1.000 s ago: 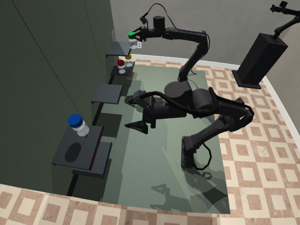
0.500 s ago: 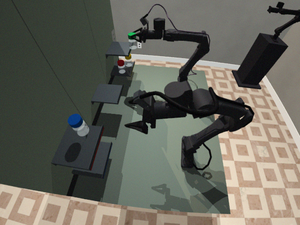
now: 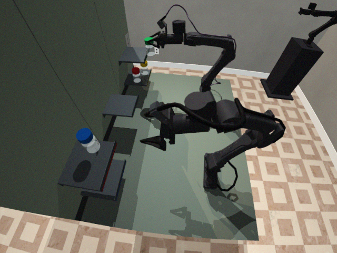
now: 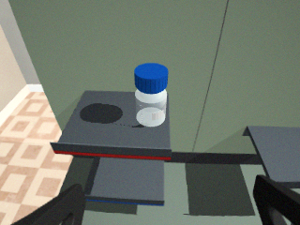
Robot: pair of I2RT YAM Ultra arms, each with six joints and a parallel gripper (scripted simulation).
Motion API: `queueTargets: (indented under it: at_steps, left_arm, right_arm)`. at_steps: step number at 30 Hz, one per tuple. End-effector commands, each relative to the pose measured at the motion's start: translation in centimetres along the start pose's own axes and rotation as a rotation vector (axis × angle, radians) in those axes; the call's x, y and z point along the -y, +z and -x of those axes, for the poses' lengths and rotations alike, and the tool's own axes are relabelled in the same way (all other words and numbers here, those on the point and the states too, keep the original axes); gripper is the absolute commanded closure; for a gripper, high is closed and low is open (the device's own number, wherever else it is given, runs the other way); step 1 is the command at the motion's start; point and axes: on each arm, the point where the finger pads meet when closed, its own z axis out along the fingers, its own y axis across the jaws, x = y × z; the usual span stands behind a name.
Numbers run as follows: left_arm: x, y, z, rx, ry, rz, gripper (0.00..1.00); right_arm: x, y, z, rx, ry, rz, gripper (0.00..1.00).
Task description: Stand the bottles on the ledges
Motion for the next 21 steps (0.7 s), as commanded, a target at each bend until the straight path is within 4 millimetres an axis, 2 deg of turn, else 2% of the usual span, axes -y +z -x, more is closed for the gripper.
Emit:
queueTargets:
  at_steps: [1, 7, 16, 20, 21]
  left_arm:
    - [0.2, -0.5, 1.1, 0.027, 0.006, -0.002, 0.00]
    - [0.2, -0.5, 1.1, 0.027, 0.006, -0.002, 0.00]
    - [0.2, -0.5, 1.1, 0.027, 0.006, -0.002, 0.00]
    - [0.2, -0.5, 1.1, 0.027, 0.006, -0.002, 0.00]
    - [0.2, -0.5, 1.1, 0.027, 0.006, -0.002, 0.00]
  right_arm:
    - [-0.4, -1.8, 4.8, 0.116, -0.002, 0.001, 0.50]
    - [-0.4, -1.8, 5.2, 0.132, -0.003, 0.000, 0.50]
    - [-0.4, -0.3, 5.2, 0.140, -0.003, -0.002, 0.50]
    - [-0.4, 1.2, 5.7, 0.159, -0.004, -0.003, 0.50]
    - [-0.6, 1.4, 5.1, 0.133, -0.004, 0.008, 0.50]
